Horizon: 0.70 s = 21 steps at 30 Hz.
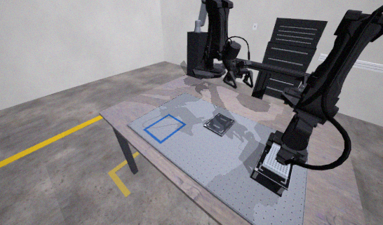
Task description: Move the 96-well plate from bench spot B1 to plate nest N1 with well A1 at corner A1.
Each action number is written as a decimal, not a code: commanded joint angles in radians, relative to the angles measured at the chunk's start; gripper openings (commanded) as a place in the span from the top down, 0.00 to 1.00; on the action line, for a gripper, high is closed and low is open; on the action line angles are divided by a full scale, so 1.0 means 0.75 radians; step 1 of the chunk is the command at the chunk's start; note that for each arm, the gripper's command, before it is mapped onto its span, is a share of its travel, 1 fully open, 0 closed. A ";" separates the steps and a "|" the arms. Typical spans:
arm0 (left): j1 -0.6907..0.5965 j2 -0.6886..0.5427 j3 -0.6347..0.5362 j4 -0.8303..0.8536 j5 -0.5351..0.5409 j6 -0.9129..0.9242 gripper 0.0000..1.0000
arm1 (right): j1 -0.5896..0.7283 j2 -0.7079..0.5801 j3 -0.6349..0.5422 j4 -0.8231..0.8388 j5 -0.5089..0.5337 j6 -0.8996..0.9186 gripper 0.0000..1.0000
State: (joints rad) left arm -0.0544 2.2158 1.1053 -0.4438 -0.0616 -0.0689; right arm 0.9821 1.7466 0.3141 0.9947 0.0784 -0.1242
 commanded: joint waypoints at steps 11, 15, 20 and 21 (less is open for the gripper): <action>0.011 0.020 -0.005 0.067 0.012 0.007 0.21 | 0.007 -0.030 -0.001 0.036 0.003 -0.001 0.00; 0.013 0.033 -0.023 0.088 0.012 0.011 0.21 | 0.007 -0.030 -0.001 0.036 0.003 -0.001 0.00; 0.014 0.042 -0.019 0.074 0.012 0.011 0.21 | 0.007 -0.030 -0.001 0.036 0.003 -0.001 0.00; 0.014 0.042 -0.017 0.074 0.012 0.011 0.21 | 0.007 -0.030 -0.001 0.036 0.003 -0.001 0.00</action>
State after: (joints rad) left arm -0.0544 2.2478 1.0924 -0.3962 -0.0605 -0.0685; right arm 0.9821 1.7466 0.3141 0.9947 0.0784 -0.1242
